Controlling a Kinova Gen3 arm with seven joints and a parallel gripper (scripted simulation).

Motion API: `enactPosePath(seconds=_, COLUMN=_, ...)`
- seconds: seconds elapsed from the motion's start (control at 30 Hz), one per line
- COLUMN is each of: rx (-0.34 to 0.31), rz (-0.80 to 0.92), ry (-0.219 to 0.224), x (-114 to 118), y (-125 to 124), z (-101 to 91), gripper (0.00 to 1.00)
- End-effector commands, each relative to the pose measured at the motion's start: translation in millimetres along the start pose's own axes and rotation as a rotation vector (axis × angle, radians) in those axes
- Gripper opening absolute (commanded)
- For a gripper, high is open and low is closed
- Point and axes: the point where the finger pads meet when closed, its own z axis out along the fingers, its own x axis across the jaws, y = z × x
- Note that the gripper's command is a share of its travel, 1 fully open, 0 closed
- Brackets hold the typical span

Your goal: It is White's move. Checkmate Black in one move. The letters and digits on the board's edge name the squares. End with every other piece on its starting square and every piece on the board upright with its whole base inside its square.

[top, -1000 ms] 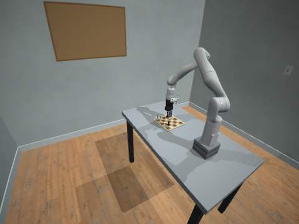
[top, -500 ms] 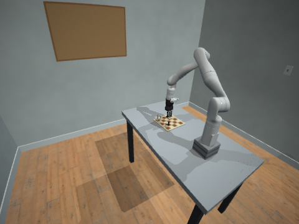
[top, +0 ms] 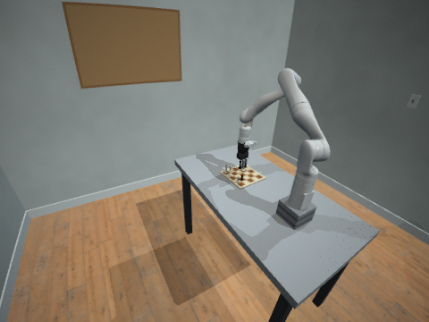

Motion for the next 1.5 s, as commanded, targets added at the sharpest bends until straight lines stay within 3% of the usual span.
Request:
enactPosePath(seconds=0.0, rx=0.001, rz=0.004, ry=0.001, x=1.6, y=-1.1, z=1.8, gripper=0.0)
enactPosePath(seconds=0.07, rx=0.001, rz=0.004, ry=0.001, x=1.6, y=-1.1, z=1.8, gripper=0.0)
enactPosePath(seconds=0.1, rx=0.001, rz=0.004, ry=0.001, x=1.6, y=-1.1, z=1.8, gripper=0.16)
enactPosePath(seconds=0.17, rx=0.001, rz=0.004, ry=0.001, x=1.6, y=-1.1, z=1.8, gripper=0.16)
enactPosePath(seconds=0.2, rx=0.001, rz=0.004, ry=0.001, x=1.6, y=-1.1, z=1.8, gripper=0.32)
enactPosePath(seconds=0.27, rx=0.001, rz=0.004, ry=0.001, x=1.6, y=-1.1, z=1.8, gripper=0.32)
enactPosePath(seconds=0.3, rx=0.001, rz=0.004, ry=0.001, x=1.6, y=-1.1, z=1.8, gripper=0.48)
enactPosePath(seconds=0.43, rx=0.001, rz=0.004, ry=0.001, x=1.6, y=-1.1, z=1.8, gripper=0.48)
enactPosePath(seconds=0.47, rx=0.001, rz=0.004, ry=0.001, x=1.6, y=-1.1, z=1.8, gripper=0.63)
enactPosePath(seconds=0.53, rx=0.001, rz=0.004, ry=0.001, x=1.6, y=-1.1, z=1.8, gripper=0.63)
enactPosePath(seconds=0.57, rx=0.001, rz=0.004, ry=0.001, x=1.6, y=-1.1, z=1.8, gripper=0.79)
enactPosePath(seconds=1.03, rx=0.004, rz=0.005, ry=-0.002, x=-0.1, y=-2.2, z=-1.0, gripper=0.79)
enactPosePath(seconds=1.2, rx=0.004, rz=-0.001, ry=0.004, x=1.6, y=-1.7, z=-16.7, gripper=0.79)
enactPosePath(seconds=1.47, rx=0.001, rz=0.0, ry=0.004, x=1.4, y=0.0, z=-59.2, gripper=0.79)
